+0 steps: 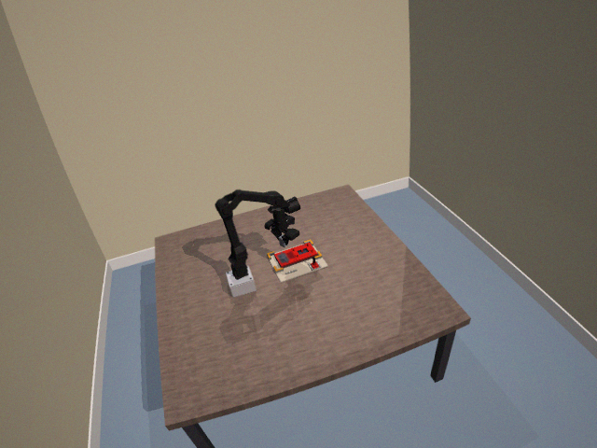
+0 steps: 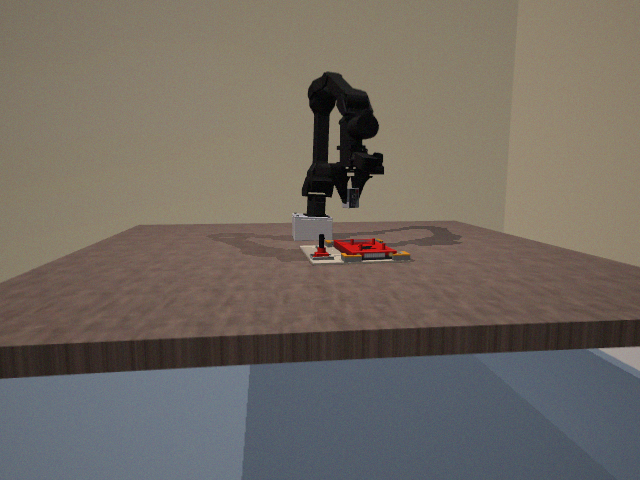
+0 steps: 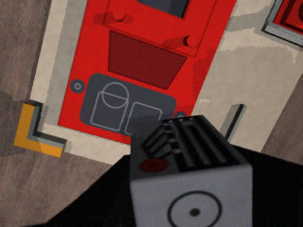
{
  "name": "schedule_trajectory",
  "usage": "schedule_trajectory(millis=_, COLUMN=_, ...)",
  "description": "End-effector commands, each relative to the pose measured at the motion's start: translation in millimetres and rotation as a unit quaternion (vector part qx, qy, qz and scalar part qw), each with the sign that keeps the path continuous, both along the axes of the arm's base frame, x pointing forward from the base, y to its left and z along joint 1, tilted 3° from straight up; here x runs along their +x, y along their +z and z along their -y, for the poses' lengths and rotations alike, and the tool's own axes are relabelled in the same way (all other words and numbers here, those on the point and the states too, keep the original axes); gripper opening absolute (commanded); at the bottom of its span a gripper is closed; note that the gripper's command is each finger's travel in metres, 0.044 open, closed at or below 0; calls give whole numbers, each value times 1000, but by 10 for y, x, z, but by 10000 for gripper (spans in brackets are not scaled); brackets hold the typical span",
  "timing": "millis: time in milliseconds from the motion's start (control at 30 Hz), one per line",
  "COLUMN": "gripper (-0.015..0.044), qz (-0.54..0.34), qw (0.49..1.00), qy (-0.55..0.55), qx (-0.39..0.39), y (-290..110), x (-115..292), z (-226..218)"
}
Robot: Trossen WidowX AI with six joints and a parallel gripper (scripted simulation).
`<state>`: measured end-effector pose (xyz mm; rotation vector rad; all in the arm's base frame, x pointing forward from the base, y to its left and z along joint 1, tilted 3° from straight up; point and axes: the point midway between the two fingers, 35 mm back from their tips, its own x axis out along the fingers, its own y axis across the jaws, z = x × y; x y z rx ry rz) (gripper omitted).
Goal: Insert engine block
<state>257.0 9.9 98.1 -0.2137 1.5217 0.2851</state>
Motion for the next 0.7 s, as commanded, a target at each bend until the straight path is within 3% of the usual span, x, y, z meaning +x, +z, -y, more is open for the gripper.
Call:
schedule_trajectory(millis=0, gripper=0, qz=-3, qw=998, qy=-58, qx=3, y=-19, x=-1, z=-5)
schedule_trajectory(millis=333, gripper=0, qz=-11, qw=979, qy=-206, qx=7, y=-55, x=-3, z=-7)
schedule_trajectory(millis=667, gripper=0, qz=-14, qw=961, qy=-275, qx=8, y=-190, x=1, z=-9)
